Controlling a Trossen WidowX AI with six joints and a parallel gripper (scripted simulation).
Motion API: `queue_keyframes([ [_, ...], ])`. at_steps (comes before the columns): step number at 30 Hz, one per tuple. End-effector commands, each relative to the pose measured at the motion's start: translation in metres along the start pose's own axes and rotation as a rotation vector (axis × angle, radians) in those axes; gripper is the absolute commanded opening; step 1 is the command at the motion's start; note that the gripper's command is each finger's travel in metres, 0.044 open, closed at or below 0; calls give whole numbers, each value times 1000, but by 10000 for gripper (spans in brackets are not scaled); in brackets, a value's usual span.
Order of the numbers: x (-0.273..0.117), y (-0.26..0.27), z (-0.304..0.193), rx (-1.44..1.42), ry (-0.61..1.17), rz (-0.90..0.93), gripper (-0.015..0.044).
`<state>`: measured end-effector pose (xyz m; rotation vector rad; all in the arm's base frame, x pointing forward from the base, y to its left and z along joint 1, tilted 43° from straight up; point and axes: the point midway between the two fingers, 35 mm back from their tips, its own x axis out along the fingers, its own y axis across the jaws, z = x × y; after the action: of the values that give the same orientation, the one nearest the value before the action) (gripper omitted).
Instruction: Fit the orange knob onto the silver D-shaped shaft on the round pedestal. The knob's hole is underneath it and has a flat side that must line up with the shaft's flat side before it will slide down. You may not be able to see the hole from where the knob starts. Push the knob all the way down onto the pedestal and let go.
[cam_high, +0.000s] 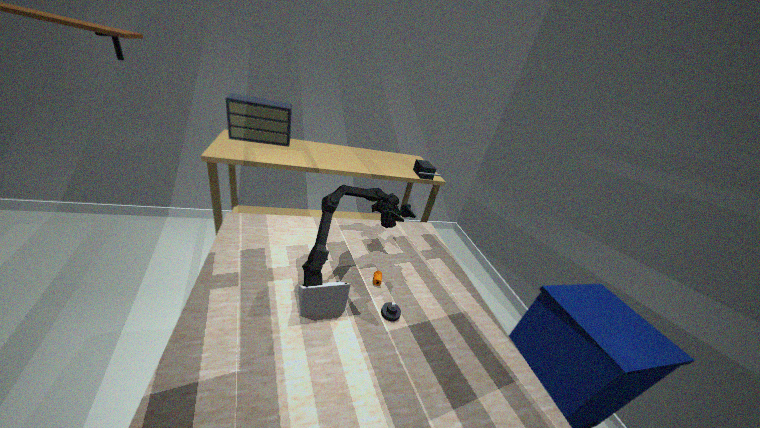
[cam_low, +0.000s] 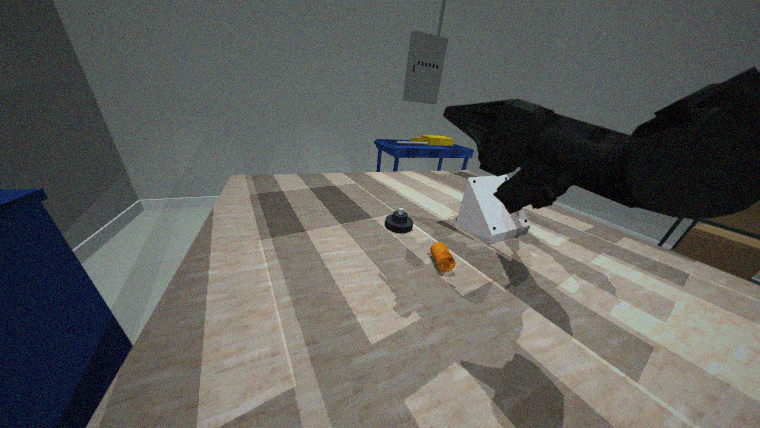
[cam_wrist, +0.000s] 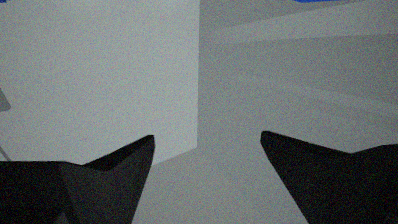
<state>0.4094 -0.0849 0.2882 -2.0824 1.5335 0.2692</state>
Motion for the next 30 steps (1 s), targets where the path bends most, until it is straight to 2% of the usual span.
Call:
queue_keyframes([
  [1,2,1,3,1,-15,3,426],
  [3,13,8,28,9,-138,29,440],
  [6,30,31,85,53,-423,124,440],
  [9,34,51,124,108,-637,228,440],
  [13,24,80,170,217,-931,416,440],
  [18,-5,108,209,416,-1294,727,440],
  [20,-10,110,212,447,-1339,773,440],
  [30,-10,110,212,447,-1339,773,440],
])
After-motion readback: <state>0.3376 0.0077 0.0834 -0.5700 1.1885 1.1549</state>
